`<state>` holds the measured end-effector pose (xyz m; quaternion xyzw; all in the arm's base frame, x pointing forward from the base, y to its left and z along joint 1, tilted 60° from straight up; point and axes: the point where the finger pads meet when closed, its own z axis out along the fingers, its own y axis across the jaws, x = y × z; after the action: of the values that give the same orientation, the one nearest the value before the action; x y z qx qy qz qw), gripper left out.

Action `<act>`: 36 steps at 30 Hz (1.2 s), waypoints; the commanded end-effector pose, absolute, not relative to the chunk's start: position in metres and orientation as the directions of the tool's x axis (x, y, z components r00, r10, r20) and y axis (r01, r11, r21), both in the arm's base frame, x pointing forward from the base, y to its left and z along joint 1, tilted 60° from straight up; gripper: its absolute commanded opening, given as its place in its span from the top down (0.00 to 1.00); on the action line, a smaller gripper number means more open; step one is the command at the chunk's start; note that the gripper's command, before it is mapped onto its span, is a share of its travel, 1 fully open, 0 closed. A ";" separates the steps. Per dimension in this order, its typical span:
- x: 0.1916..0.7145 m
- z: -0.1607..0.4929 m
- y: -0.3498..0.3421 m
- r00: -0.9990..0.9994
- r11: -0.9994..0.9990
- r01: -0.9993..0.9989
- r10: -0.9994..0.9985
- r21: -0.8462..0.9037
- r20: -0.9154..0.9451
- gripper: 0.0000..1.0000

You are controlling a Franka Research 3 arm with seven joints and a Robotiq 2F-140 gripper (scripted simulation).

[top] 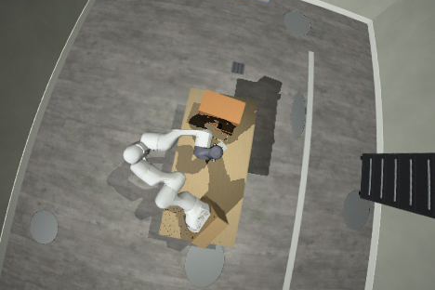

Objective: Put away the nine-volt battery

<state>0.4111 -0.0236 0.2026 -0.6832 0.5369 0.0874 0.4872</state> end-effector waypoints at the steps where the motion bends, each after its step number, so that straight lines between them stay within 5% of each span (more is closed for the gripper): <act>1: 0.412 0.201 -0.026 0.266 0.147 -0.879 -0.637 -0.453 -0.724 0.86; 36: 0.430 0.189 -0.043 -0.355 0.519 -0.847 -0.395 0.113 -0.847 0.86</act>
<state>0.4287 -0.0399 0.1911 -0.4642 0.7343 0.2438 0.4312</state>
